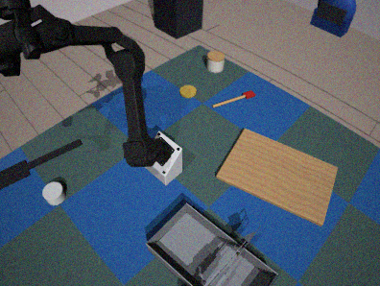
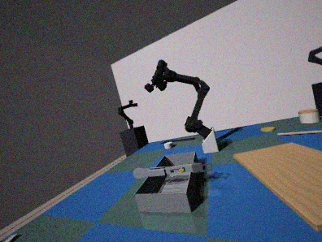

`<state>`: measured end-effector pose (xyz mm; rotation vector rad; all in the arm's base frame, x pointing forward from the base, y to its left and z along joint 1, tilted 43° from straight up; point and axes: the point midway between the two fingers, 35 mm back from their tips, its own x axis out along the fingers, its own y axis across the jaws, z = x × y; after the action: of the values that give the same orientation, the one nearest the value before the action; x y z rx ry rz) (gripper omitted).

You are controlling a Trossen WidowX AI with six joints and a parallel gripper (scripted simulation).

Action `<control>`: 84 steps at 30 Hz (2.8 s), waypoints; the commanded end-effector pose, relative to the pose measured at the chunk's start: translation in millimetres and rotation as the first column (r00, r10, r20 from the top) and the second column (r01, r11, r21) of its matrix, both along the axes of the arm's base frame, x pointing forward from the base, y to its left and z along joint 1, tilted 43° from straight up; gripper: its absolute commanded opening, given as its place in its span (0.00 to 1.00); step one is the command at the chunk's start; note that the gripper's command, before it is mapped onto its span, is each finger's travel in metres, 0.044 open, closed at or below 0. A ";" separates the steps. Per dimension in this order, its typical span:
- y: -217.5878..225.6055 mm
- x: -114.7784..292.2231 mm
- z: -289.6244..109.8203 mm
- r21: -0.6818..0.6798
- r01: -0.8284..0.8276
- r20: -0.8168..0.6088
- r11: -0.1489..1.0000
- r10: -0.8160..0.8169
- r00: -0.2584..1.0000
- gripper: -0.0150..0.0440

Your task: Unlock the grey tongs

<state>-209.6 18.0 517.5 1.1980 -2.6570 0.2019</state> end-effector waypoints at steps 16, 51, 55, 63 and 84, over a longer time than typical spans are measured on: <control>-106.9 105.4 28.0 0.383 0.064 -0.622 0.921 0.206 0.756 1.00; -208.8 326.6 -17.4 0.470 0.228 -0.831 0.853 0.515 -0.210 1.00; -210.8 347.0 -26.6 0.457 0.241 -0.799 0.856 0.514 -0.312 1.00; -211.9 431.4 -81.0 0.239 0.338 -0.431 0.910 0.412 -0.803 1.00; -107.0 584.1 -312.1 0.195 -0.798 0.950 0.570 0.093 0.299 1.00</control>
<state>360.7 -120.2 257.1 2.7952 -3.5804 1.2571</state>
